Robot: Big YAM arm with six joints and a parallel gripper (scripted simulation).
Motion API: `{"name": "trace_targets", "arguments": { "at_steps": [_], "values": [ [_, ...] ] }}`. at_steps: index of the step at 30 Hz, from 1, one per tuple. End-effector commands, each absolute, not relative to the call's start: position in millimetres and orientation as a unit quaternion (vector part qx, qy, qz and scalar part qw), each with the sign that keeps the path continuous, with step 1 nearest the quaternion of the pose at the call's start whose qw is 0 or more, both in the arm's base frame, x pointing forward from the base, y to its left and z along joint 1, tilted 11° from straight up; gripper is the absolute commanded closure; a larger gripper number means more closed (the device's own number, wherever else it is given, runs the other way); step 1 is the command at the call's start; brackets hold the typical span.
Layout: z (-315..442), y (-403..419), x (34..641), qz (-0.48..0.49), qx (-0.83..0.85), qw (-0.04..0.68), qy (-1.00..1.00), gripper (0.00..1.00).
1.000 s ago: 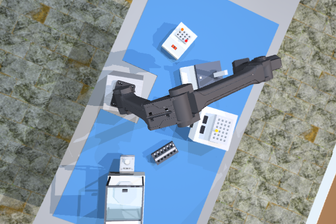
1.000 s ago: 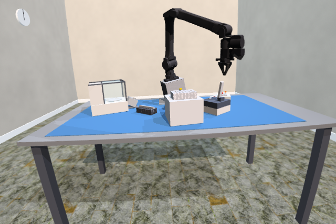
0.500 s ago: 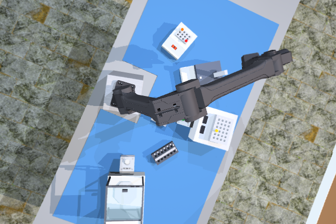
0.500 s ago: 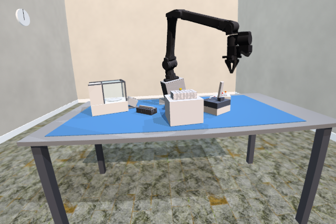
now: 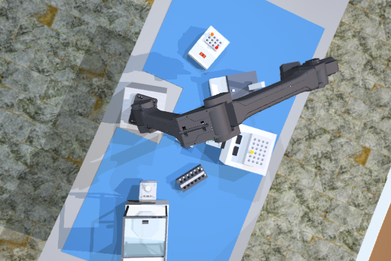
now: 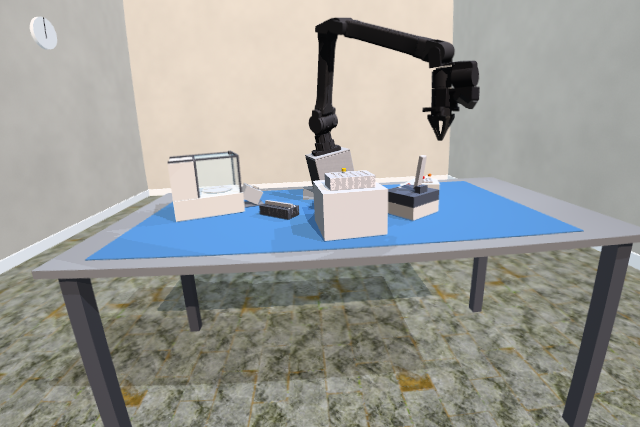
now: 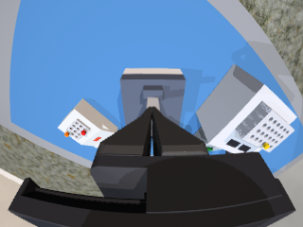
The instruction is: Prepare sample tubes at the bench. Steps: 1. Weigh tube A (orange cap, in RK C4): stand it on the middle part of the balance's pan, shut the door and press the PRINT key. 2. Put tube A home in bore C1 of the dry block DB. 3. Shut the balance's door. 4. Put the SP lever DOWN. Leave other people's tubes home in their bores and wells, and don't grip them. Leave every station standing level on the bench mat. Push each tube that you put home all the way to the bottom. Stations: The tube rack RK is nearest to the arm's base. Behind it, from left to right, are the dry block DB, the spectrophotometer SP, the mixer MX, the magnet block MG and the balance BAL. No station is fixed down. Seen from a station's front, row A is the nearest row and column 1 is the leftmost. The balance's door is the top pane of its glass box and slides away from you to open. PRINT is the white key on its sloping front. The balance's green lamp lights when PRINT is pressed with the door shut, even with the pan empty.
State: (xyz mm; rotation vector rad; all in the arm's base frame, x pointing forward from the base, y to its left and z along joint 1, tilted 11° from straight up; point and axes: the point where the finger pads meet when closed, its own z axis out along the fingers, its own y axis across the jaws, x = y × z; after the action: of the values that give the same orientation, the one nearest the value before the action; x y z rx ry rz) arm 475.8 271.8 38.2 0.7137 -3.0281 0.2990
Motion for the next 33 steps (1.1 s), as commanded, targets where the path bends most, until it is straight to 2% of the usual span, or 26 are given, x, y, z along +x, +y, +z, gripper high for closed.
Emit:
{"name": "trace_targets", "arguments": {
  "at_steps": [1,33],
  "values": [
    [49.0,273.0,478.0,0.09,0.224,-0.007,-0.97,1.0],
    [48.3,275.0,481.8,0.09,0.227,-0.007,-0.97,1.0]
  ]
}}
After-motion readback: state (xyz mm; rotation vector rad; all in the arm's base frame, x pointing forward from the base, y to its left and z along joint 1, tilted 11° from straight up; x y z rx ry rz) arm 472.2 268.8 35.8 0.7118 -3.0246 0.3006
